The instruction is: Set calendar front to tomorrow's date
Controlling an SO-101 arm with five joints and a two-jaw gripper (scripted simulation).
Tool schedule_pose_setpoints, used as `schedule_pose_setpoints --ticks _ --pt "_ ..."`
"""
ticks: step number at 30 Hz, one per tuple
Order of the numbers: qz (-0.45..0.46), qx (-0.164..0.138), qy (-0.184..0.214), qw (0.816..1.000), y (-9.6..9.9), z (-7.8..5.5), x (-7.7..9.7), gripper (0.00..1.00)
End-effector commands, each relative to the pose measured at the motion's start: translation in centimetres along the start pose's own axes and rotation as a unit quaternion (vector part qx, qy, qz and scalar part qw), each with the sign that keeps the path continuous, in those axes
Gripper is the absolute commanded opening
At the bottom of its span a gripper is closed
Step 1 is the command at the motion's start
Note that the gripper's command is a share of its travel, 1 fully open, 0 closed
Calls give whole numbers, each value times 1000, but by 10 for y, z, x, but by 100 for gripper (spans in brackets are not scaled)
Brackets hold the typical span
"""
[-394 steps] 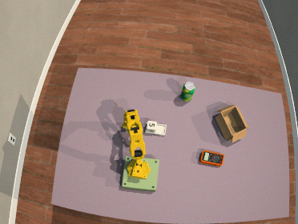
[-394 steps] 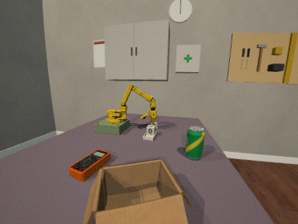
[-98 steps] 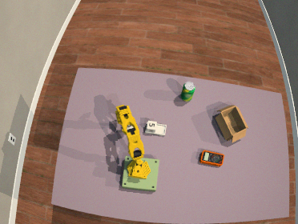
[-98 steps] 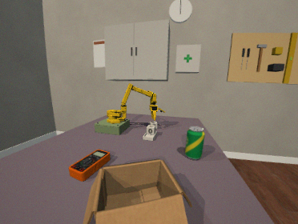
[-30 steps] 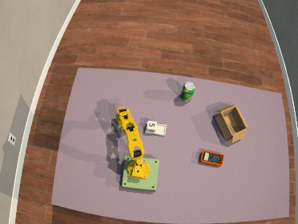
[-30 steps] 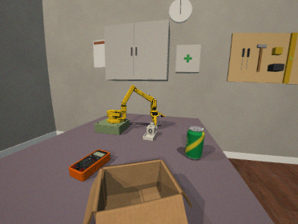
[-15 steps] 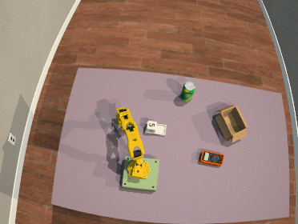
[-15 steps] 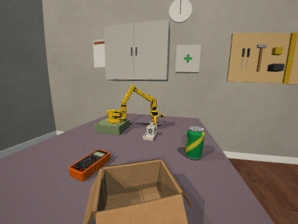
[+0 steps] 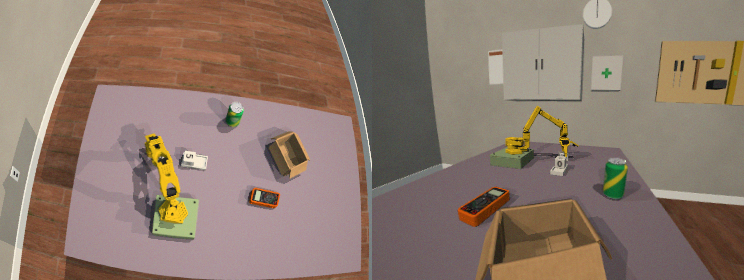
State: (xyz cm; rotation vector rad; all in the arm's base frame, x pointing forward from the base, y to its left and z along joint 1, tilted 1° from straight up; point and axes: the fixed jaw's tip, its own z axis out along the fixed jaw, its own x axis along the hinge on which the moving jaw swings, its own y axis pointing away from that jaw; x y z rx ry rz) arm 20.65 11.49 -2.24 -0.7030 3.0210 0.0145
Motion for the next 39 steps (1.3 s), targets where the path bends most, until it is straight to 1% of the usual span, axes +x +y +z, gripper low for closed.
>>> schedule_pose_setpoints --ticks 1,11,15,19,24,26,33,39 --pt "0 0 16 1000 -2 7 6 30" --pt "0 0 16 1000 -2 7 6 30" --pt "0 0 16 1000 -2 7 6 28" --pt "0 0 16 1000 -2 7 6 23" --pt "0 0 16 1000 -2 7 6 15" --pt "0 0 16 1000 -2 7 6 15" --pt "0 0 16 1000 -2 7 6 4" --pt "0 0 16 1000 -2 7 6 0"
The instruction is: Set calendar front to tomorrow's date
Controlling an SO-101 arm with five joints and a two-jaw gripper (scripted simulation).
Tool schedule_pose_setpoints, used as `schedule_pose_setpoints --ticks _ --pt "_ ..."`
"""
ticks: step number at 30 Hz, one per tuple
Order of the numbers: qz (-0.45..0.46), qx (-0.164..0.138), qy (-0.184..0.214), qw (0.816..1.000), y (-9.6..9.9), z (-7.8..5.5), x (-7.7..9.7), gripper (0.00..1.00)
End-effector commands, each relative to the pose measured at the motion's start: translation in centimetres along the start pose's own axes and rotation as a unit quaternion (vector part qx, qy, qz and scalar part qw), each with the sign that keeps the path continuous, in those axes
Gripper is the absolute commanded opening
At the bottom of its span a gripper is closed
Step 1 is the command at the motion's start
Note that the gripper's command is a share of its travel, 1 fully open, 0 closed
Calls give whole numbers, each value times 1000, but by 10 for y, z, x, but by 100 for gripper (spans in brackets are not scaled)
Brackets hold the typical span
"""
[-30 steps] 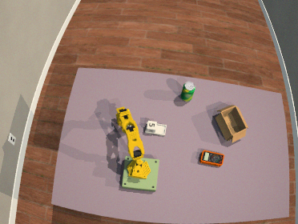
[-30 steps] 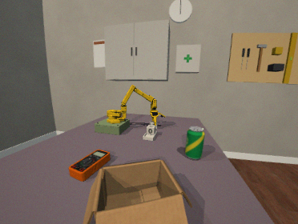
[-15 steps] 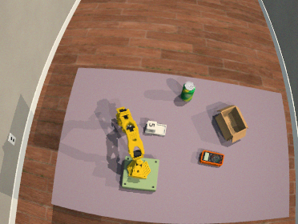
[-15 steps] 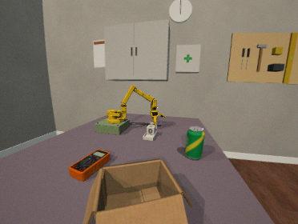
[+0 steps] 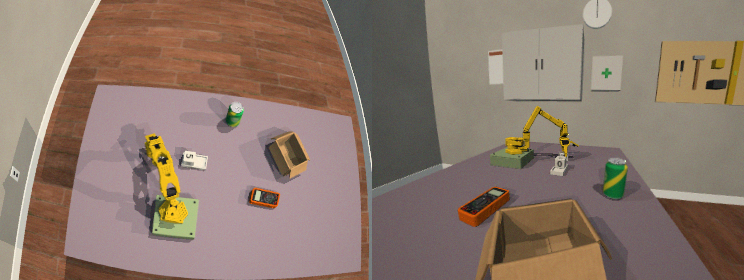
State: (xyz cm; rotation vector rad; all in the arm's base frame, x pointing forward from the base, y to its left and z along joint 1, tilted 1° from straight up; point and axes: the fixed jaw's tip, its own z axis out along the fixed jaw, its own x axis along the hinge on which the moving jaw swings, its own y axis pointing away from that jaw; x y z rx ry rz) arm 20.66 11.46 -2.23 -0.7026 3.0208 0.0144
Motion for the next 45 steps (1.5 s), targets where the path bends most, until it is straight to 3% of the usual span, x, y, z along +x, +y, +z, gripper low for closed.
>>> schedule_pose_setpoints --ticks 1,11,31,45 --pt "0 0 16 1000 -2 7 6 0" --pt "0 0 16 1000 -1 3 6 0" --pt "0 0 16 1000 1 -42 4 0" --pt "1 -1 -1 1000 1 -42 3 0"
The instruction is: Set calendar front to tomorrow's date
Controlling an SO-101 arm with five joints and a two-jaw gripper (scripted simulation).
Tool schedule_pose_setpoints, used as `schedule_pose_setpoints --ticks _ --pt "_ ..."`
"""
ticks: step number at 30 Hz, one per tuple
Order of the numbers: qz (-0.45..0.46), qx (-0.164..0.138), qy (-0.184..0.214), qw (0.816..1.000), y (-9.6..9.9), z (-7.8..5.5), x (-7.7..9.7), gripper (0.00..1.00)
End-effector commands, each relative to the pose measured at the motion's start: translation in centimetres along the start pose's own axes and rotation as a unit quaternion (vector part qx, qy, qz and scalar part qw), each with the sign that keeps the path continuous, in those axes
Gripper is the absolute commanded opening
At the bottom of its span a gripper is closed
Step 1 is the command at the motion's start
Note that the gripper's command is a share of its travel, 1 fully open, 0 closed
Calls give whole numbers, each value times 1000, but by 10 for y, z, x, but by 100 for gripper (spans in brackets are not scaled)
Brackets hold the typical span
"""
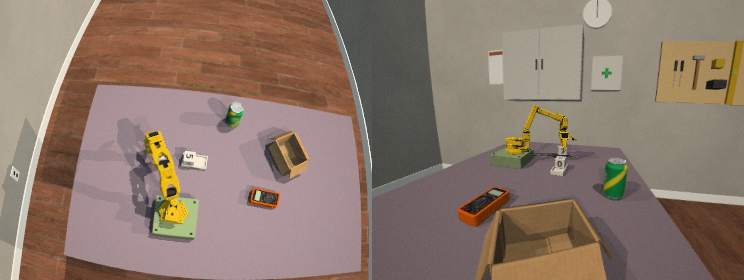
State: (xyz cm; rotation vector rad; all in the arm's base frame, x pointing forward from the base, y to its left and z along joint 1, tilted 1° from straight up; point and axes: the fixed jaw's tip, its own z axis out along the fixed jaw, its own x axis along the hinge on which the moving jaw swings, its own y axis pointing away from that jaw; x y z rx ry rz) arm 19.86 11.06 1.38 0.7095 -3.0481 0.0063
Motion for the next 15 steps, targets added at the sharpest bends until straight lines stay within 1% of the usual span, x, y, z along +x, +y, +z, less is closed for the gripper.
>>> schedule_pose_setpoints --ticks 1,4,8,10,15 --pt "1 -1 -35 999 1 -5 -5 0" --pt "3 -2 -63 998 1 -3 -6 0" --pt "5 -3 -111 994 1 0 -7 0" --pt "5 -3 -111 994 1 0 -7 0" --pt "9 -5 -169 986 0 3 -7 0"
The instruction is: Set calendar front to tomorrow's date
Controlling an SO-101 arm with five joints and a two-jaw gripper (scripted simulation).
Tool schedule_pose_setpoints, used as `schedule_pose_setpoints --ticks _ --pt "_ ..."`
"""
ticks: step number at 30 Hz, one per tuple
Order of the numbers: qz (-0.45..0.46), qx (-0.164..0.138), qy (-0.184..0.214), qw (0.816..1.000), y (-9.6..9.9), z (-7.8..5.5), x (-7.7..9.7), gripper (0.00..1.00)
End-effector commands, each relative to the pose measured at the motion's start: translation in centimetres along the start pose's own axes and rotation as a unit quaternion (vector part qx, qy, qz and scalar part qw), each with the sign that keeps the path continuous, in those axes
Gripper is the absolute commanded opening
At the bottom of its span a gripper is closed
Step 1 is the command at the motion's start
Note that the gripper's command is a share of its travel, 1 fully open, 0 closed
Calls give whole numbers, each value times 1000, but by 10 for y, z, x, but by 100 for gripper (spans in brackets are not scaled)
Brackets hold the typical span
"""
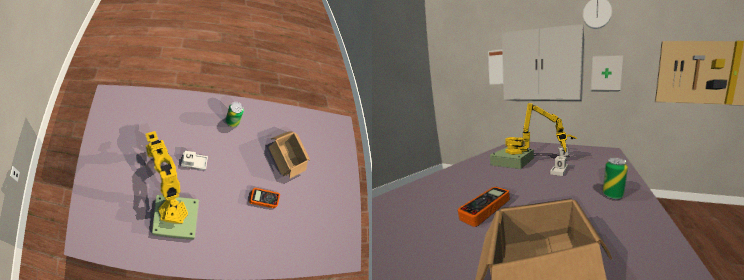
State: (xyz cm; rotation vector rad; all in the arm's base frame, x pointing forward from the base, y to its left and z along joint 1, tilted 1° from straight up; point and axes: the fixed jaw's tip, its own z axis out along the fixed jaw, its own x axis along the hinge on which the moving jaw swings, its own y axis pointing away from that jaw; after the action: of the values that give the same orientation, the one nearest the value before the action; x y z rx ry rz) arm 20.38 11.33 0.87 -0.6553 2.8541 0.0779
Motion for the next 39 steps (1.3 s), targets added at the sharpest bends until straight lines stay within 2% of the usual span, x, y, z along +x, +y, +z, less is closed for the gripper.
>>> schedule_pose_setpoints --ticks 1,6,15,19,27,29,35,39 --pt "6 -2 -63 998 0 -2 -1 0" --pt "8 -3 -92 996 0 -1 0 0" --pt "8 -3 -98 995 0 -1 0 0" --pt "8 -3 -113 994 -1 0 -1 0" --pt "11 -5 -193 981 -1 3 -3 0" --pt "11 -5 -193 981 -1 3 -3 0" --pt "13 -6 -257 966 -2 1 -3 0" --pt "13 -7 -281 960 -2 -1 -2 0"
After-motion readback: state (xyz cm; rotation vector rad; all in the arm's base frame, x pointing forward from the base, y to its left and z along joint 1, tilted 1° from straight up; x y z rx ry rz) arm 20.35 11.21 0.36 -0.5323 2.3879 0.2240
